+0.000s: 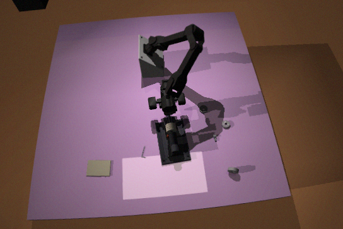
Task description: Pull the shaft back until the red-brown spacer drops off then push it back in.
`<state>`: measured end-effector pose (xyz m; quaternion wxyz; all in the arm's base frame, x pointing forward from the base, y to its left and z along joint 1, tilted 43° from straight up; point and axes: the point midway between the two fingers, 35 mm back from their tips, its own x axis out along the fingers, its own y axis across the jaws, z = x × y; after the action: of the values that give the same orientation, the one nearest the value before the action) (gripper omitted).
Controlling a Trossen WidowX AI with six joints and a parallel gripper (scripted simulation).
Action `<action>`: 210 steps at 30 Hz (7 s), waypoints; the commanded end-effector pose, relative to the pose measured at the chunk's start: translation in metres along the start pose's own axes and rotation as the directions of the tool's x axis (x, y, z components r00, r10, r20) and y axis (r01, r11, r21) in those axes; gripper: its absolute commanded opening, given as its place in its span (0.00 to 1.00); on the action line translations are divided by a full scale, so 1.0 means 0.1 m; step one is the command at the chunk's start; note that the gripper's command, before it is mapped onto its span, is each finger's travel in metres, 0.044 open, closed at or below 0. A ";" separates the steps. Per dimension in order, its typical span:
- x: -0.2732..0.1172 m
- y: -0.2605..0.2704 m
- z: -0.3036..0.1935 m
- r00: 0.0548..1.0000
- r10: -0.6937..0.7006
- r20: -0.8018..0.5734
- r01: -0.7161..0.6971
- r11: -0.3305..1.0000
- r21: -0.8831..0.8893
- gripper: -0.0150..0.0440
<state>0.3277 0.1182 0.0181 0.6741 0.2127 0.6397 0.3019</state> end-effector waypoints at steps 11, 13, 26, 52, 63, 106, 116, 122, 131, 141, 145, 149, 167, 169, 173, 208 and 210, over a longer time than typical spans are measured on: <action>0.00 0.00 -0.03 1.000 0.004 -0.003 -0.004 1.000 -0.001 0.25; 0.00 0.00 -0.01 1.000 0.000 0.000 0.000 1.000 0.000 0.25; 0.00 0.00 -0.01 1.000 0.000 0.000 0.000 1.000 0.000 0.25; -0.01 0.00 0.05 1.000 0.004 -0.003 -0.004 1.000 -0.002 0.25; -0.01 0.00 0.08 1.000 0.004 -0.003 -0.004 1.000 -0.002 0.25; -0.01 0.00 0.21 1.000 0.004 -0.002 -0.004 1.000 -0.002 0.25; -0.01 0.00 0.20 1.000 0.004 -0.003 -0.004 1.000 -0.002 0.25; -0.01 0.00 0.19 1.000 0.004 -0.002 -0.004 1.000 -0.002 0.25; 0.00 0.00 0.18 1.000 0.004 -0.002 -0.004 1.000 -0.002 0.25; 0.00 0.00 0.17 1.000 0.004 -0.002 -0.004 1.000 -0.002 0.25; 0.00 0.00 0.17 1.000 0.004 -0.002 -0.004 1.000 -0.002 0.25; 0.00 0.00 0.16 1.000 0.004 -0.002 -0.004 1.000 -0.002 0.25; 0.00 0.00 0.15 1.000 0.004 -0.002 -0.004 1.000 -0.002 0.25; 0.00 0.00 0.15 1.000 0.004 -0.002 -0.004 1.000 -0.002 0.25; 0.00 0.00 0.16 1.000 0.004 -0.002 -0.004 1.000 -0.002 0.25; -0.01 0.00 0.19 1.000 0.004 -0.002 -0.004 1.000 -0.002 0.25; -0.01 0.00 0.20 1.000 0.004 -0.002 -0.004 1.000 -0.002 0.25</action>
<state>0.3434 0.1205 0.0191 0.6696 0.2135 0.6430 0.3044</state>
